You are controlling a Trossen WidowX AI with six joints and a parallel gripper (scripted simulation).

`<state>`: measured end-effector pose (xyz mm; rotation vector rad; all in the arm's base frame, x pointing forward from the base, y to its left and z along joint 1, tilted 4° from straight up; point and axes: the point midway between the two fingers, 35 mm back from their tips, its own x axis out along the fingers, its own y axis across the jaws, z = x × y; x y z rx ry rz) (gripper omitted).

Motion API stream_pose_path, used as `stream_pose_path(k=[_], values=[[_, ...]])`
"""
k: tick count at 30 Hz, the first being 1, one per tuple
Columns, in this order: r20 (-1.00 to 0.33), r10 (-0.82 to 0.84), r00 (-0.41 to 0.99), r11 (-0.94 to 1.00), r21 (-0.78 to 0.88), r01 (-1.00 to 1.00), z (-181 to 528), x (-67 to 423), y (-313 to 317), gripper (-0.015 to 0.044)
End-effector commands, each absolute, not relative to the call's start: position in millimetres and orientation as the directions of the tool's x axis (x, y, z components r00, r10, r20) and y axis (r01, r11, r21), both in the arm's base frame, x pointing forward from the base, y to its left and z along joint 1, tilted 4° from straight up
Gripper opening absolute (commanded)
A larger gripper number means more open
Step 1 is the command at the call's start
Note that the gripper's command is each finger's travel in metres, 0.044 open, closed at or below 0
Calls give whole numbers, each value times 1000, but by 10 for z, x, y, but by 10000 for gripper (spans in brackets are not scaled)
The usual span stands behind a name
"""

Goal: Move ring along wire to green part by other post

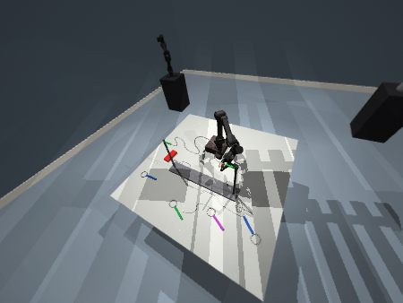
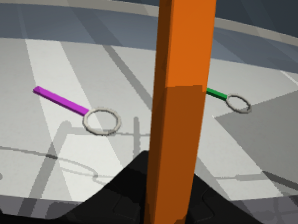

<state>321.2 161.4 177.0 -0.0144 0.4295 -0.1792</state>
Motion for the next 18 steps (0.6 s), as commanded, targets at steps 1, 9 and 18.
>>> stream_pose_path(k=[1,9,18], values=[[-418,-158,895,986,-12,169,1779,3216,1710,-150],[-420,-147,895,986,16,169,1787,3222,1822,-150],[-421,-143,896,985,25,169,1795,3227,1922,-150]])
